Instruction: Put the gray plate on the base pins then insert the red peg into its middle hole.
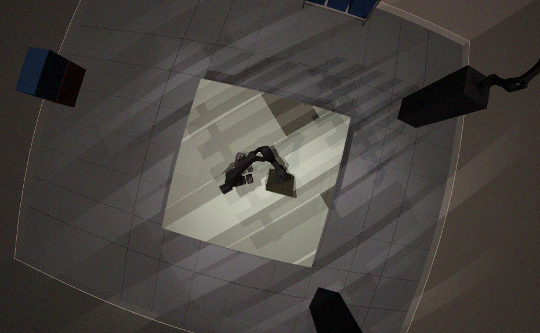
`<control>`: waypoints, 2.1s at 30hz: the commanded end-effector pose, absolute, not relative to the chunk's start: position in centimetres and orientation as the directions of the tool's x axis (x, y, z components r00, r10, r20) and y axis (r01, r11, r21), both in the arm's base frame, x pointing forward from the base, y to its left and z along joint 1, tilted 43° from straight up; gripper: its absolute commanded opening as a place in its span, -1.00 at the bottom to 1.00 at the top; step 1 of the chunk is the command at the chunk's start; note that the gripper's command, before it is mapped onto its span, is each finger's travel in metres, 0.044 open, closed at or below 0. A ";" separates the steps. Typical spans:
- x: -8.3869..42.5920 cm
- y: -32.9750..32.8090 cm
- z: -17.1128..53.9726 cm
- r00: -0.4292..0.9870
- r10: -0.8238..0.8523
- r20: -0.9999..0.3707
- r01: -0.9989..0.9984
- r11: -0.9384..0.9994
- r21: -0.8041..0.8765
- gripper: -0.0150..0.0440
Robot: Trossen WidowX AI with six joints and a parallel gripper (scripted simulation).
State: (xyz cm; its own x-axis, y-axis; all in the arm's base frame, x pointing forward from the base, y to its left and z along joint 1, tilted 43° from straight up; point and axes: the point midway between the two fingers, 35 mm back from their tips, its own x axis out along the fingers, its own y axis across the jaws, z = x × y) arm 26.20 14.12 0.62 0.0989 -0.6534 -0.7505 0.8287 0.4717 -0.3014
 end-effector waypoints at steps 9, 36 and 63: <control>28.8 12.5 3.2 0.114 -0.641 -0.759 0.832 0.480 -0.280 -0.49; 32.6 7.1 8.2 0.121 -0.652 -0.749 0.837 0.473 -0.276 -0.49; 33.3 4.7 10.1 0.121 -0.662 -0.740 0.840 0.465 -0.278 -0.49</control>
State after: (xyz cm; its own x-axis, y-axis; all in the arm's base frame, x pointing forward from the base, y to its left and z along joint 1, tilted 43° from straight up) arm 33.16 4.68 9.91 0.1156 -0.6616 -0.7409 0.8407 0.4624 -0.2818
